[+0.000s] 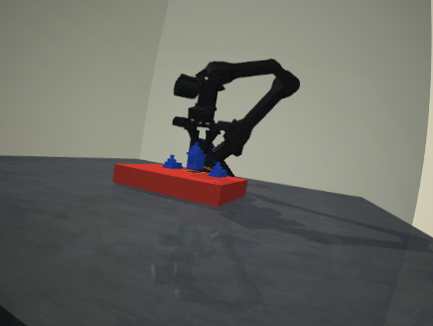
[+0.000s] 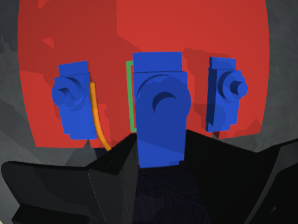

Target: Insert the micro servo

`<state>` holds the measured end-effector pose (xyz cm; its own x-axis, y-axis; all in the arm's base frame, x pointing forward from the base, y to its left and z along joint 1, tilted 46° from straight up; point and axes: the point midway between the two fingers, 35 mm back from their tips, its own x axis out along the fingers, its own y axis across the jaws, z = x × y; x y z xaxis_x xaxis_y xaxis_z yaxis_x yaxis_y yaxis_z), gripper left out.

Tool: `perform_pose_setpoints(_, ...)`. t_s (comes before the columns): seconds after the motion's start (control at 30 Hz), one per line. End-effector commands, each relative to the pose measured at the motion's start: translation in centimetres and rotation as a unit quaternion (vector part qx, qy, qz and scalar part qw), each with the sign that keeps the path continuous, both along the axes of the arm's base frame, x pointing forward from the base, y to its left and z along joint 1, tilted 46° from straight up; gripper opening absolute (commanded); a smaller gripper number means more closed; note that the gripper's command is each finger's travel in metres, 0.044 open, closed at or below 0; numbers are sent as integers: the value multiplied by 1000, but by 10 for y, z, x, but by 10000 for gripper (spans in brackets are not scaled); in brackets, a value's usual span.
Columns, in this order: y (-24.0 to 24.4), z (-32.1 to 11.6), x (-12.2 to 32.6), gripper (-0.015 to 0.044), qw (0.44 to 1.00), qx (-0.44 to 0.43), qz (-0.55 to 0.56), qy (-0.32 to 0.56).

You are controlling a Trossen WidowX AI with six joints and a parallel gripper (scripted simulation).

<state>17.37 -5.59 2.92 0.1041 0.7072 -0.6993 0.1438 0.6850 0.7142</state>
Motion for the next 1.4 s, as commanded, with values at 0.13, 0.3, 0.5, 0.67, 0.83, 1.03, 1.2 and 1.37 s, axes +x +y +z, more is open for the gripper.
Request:
perform_pose_setpoints(0.13,1,-1,1,0,1000,2,-3,0)
perform_pose_setpoints(0.3,5,-4,1,0,1000,2,-3,0)
perform_pose_setpoints(0.5,8,-8,2,0,1000,2,-3,0)
perform_pose_setpoints(0.67,11,-11,2,0,1000,2,-3,0)
perform_pose_setpoints(0.83,14,-13,3,0,1000,2,-3,0)
perform_pose_setpoints(1.03,18,-17,3,0,1000,2,-3,0)
perform_pose_setpoints(1.2,21,-20,4,0,1000,2,-3,0)
perform_pose_setpoints(1.37,24,-23,4,0,1000,2,-3,0)
